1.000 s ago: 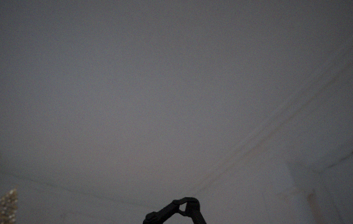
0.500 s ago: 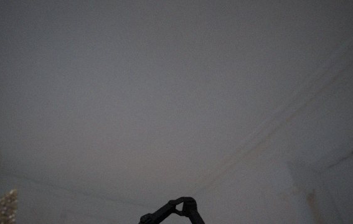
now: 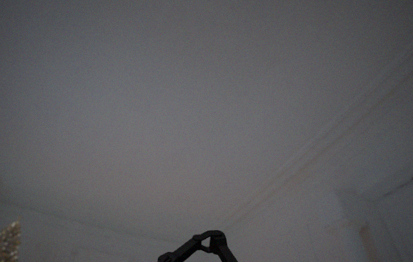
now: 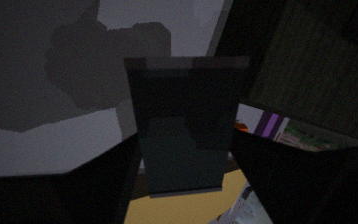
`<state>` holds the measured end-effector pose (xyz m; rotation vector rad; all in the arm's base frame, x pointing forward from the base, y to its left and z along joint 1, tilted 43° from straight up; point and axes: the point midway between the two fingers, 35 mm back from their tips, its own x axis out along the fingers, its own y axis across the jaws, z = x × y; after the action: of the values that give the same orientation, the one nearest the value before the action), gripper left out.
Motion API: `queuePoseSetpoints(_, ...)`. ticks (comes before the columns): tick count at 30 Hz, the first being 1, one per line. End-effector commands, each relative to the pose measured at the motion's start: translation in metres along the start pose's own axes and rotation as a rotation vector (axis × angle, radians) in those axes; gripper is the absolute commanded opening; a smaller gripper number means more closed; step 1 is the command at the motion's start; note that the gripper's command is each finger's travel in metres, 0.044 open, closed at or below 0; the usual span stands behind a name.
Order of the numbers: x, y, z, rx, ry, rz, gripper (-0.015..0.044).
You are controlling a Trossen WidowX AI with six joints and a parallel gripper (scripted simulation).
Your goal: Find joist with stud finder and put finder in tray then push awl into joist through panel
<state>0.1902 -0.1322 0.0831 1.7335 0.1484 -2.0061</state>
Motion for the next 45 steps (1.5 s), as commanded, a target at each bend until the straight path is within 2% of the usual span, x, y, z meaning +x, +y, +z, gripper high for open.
queuePoseSetpoints(1, -0.0002, 0.0005, -0.0006, -0.002, 0.003, -0.039, 0.0000)
queuePoseSetpoints(45, 0.0007, 0.0080, -0.0001, 0.016, 0.005, -0.325, 0.0000)
